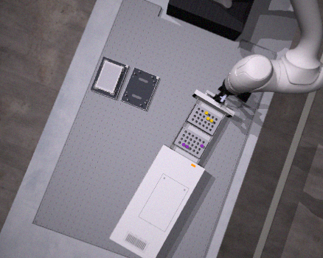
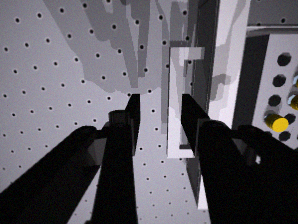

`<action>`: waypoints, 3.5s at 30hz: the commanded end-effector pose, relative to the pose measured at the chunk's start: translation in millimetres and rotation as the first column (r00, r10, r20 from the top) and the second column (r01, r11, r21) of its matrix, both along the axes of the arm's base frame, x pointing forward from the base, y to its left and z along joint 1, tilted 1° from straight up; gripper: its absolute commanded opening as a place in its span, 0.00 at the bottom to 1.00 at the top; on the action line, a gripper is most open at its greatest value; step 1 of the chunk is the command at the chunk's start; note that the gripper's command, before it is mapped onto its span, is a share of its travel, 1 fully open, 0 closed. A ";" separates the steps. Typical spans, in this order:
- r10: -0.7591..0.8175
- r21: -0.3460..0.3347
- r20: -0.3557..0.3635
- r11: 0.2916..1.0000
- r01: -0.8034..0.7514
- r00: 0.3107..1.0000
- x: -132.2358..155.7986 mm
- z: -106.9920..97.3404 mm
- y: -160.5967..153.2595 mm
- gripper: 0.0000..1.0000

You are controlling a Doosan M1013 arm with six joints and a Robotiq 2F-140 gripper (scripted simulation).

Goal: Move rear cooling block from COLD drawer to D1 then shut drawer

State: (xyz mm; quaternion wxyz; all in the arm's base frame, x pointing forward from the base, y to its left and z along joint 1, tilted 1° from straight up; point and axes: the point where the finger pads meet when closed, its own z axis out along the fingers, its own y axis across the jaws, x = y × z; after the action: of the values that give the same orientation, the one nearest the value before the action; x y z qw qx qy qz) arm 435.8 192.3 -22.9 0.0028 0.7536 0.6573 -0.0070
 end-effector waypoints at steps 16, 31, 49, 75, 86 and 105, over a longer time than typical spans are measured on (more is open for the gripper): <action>0.001 0.001 0.002 1.000 -0.001 1.000 -1.2 0.6 0.9 0.34; 0.001 0.001 0.002 1.000 -0.001 1.000 -1.2 0.6 0.9 0.34; 0.002 0.001 0.004 1.000 -0.002 1.000 0.7 14.0 2.4 0.34; 0.003 0.002 0.004 1.000 -0.003 1.000 1.0 43.4 3.0 0.34; 0.003 0.002 0.004 1.000 -0.003 1.000 1.1 55.5 3.1 0.34; 0.003 0.002 0.004 1.000 -0.003 1.000 1.5 78.2 3.3 0.34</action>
State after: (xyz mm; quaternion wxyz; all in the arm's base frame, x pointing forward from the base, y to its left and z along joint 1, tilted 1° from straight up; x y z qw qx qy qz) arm 436.2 192.8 48.5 0.0036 0.7538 0.6571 -0.0066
